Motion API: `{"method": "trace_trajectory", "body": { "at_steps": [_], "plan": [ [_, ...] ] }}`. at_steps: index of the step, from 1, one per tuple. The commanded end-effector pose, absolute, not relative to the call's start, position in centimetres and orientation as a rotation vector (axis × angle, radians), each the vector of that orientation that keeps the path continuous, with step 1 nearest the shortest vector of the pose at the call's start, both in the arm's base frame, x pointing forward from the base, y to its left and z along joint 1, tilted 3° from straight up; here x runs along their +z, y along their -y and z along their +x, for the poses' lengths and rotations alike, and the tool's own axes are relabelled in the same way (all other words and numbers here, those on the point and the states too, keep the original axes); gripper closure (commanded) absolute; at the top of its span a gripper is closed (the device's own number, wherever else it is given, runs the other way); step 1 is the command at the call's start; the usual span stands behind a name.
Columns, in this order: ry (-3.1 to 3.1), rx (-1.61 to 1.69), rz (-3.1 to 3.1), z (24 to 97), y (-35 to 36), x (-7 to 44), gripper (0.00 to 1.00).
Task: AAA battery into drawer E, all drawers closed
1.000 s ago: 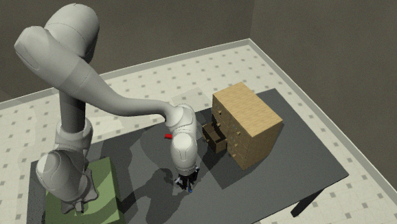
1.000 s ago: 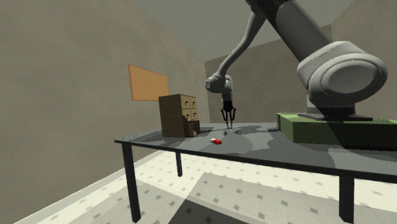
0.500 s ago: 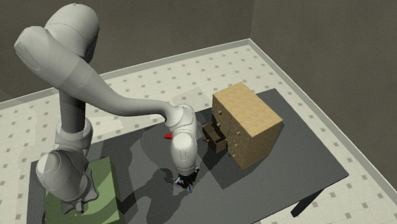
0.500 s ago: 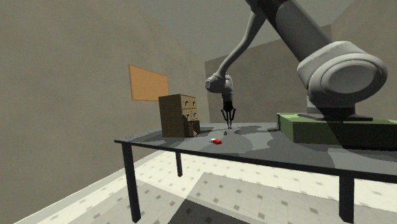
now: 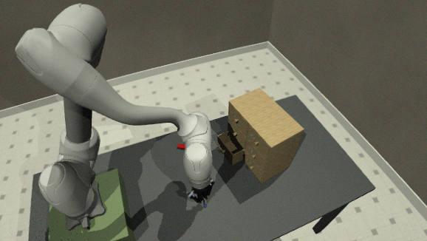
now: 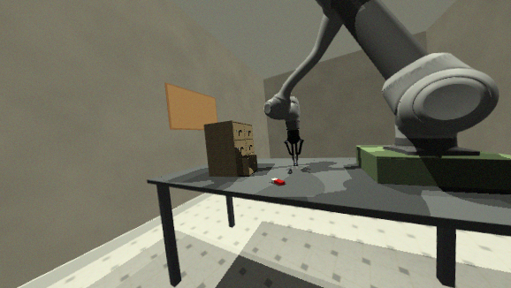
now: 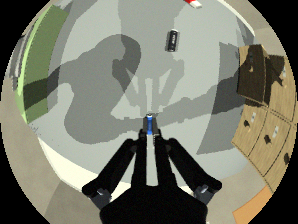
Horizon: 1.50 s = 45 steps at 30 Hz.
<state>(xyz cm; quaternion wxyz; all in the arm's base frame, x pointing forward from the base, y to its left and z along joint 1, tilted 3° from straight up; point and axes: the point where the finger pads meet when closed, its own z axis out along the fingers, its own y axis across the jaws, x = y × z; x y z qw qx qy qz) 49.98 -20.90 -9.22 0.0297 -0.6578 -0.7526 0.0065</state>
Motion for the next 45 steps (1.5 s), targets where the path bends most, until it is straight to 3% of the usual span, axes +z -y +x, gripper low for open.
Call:
{"method": "trace_trajectory", "body": {
  "at_steps": [1,13,28,45],
  "plan": [
    [2.321,0.020,-2.028,50.0,20.9,-8.7,0.97],
    [2.321,0.020,-2.028,50.5,21.2,0.5,0.97],
    [2.220,0.024,-2.139,51.2,20.4,0.8,0.97],
    [1.119,0.020,-2.871,57.7,10.1,0.8,0.97]
  ]
}}
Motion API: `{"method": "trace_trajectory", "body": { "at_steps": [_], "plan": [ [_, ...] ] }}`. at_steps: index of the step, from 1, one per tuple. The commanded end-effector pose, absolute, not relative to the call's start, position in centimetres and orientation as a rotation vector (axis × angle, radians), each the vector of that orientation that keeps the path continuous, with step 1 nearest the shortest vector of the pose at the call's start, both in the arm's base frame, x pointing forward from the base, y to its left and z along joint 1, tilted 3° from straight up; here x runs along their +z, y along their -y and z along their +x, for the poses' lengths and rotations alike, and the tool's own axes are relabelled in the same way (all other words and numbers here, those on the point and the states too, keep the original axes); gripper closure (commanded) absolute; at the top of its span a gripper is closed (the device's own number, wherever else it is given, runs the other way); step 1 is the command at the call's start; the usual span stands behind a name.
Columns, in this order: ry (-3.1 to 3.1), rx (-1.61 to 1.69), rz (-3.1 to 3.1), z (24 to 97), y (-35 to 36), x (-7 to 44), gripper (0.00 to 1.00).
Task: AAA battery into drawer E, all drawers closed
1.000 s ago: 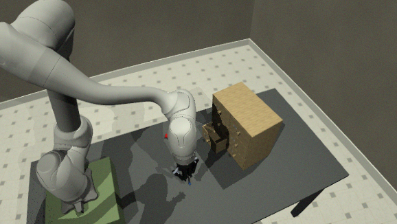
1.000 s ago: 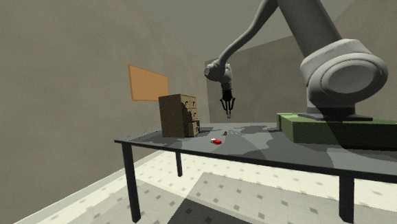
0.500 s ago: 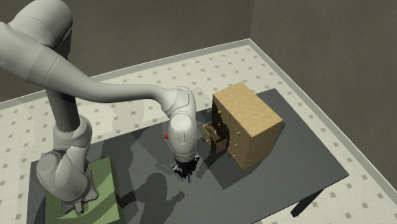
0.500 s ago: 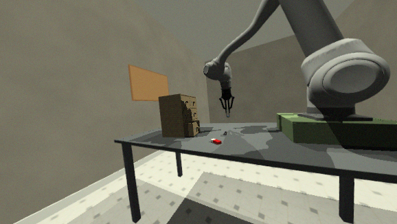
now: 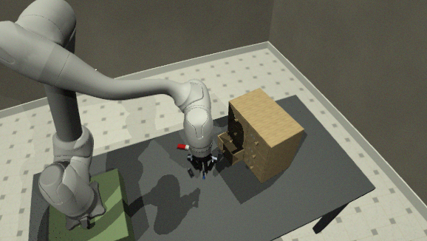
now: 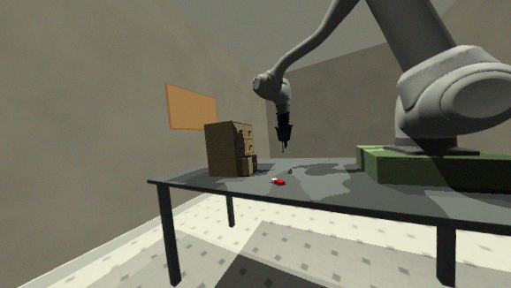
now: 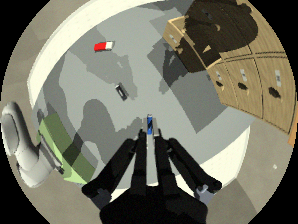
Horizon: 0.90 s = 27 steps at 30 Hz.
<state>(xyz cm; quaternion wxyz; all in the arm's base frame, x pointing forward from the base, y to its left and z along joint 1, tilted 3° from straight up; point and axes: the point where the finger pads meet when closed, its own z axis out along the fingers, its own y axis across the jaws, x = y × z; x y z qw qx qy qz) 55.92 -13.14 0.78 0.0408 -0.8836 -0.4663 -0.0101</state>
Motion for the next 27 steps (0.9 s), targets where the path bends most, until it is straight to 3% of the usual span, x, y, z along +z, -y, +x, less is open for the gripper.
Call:
{"method": "trace_trajectory", "body": {
  "at_steps": [1,15,27],
  "plan": [
    [1.048,0.018,-2.896,58.0,9.3,0.8,0.97],
    [0.070,0.075,-3.105,59.7,5.4,0.7,0.97],
    [0.043,0.082,-3.110,59.8,5.4,2.9,0.97]
  ]
}}
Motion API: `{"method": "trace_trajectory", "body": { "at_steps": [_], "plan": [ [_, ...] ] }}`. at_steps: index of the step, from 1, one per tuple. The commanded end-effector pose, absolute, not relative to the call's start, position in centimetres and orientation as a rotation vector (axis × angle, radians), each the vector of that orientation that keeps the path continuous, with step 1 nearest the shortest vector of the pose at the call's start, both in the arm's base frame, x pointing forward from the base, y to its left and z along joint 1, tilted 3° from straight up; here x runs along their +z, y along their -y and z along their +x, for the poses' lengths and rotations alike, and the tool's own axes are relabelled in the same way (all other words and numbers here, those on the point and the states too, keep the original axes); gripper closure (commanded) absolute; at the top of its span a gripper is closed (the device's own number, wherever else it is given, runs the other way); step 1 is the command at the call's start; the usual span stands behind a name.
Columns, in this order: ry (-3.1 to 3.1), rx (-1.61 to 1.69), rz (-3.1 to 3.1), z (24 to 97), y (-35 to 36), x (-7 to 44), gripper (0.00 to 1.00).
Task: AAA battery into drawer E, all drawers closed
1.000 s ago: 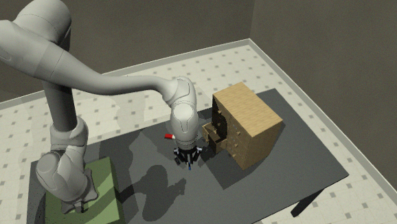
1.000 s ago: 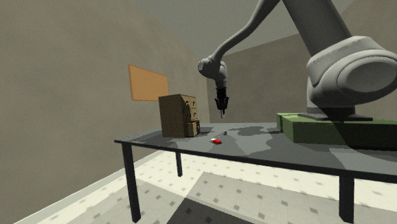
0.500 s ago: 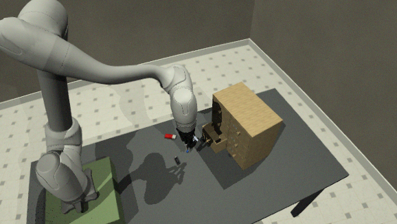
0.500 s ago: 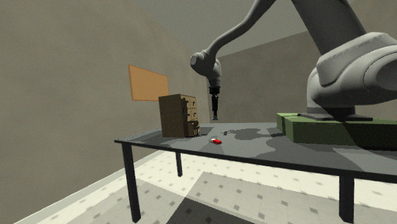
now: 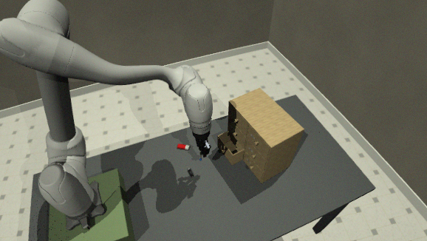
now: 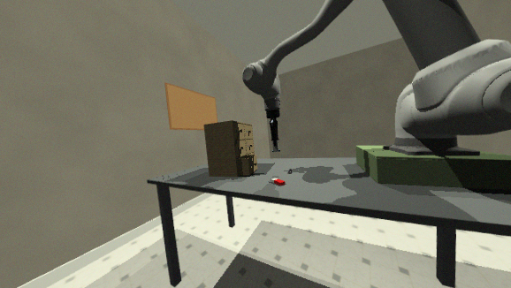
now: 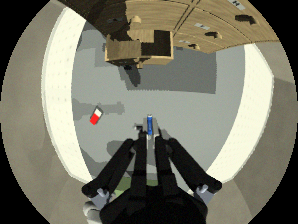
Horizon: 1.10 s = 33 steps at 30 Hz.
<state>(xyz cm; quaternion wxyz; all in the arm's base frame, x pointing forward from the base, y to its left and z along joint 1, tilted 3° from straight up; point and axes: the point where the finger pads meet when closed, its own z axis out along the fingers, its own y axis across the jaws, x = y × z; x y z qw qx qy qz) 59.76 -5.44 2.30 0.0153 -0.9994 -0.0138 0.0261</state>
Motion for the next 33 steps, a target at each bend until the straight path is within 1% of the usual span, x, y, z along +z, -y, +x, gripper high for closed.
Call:
{"method": "trace_trajectory", "body": {
  "at_steps": [1,21,33],
  "plan": [
    [0.043,0.082,-3.110,59.80,5.43,2.94,0.97],
    [0.043,0.055,-3.110,59.80,5.43,3.51,0.97],
    [0.040,-0.123,-3.107,59.54,5.43,3.35,0.97]
  ]
}}
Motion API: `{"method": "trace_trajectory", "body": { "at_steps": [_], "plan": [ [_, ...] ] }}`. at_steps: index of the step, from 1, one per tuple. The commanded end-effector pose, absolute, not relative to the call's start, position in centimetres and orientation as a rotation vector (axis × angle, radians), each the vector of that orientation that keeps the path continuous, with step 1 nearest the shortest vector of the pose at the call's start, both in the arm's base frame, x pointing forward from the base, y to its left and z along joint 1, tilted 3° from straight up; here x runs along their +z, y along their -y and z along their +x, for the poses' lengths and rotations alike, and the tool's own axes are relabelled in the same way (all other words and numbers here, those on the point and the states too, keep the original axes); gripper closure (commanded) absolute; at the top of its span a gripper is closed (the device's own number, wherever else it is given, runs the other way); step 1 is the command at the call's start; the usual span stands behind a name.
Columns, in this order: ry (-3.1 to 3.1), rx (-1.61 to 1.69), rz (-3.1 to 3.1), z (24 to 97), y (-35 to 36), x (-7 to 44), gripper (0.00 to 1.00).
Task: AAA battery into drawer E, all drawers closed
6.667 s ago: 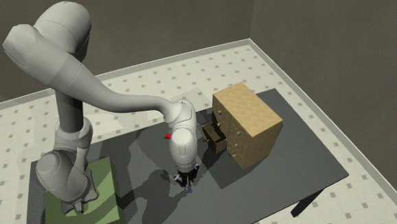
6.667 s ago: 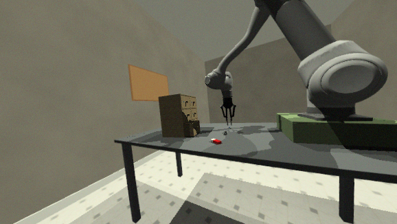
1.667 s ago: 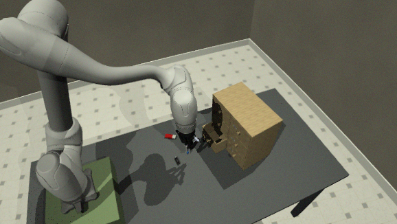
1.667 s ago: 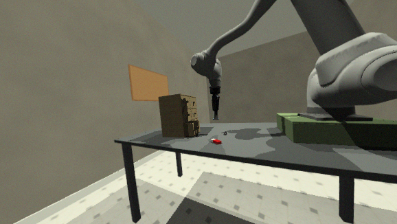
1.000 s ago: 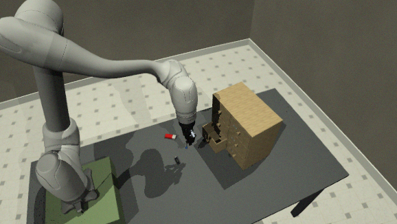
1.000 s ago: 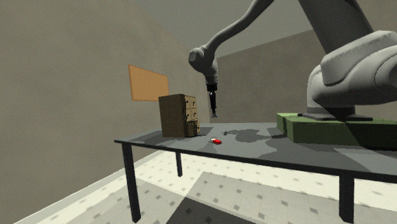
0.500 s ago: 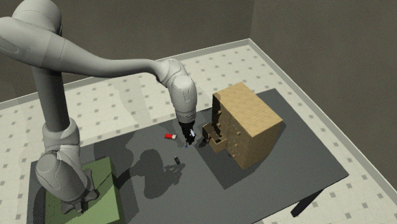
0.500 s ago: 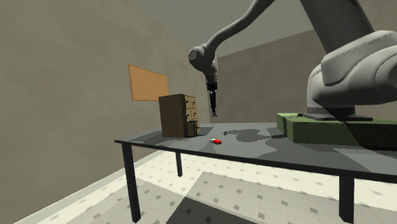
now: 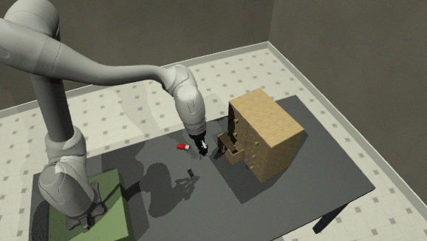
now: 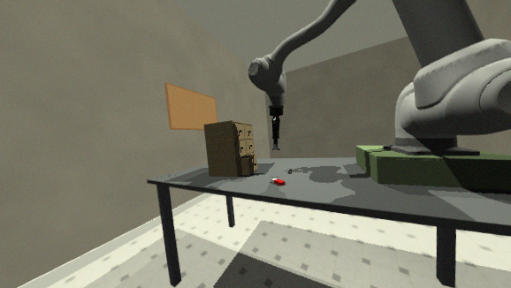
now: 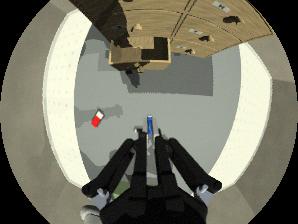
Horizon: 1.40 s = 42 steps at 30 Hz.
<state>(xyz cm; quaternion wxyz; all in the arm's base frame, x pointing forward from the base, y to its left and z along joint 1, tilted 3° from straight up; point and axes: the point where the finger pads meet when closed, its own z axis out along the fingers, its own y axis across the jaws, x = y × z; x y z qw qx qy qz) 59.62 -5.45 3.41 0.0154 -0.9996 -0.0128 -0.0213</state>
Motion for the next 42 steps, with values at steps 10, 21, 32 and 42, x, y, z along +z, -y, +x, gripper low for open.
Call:
{"method": "trace_trajectory", "body": {
  "at_steps": [10,21,32,42],
  "plan": [
    [0.036,-0.359,-3.086,59.2,5.4,3.1,0.97],
    [0.032,-0.635,-3.038,58.8,5.4,2.9,0.97],
    [0.030,-0.792,-2.999,58.6,5.3,2.7,0.97],
    [0.028,-0.866,-2.977,58.4,5.3,2.7,0.97]
  ]
}}
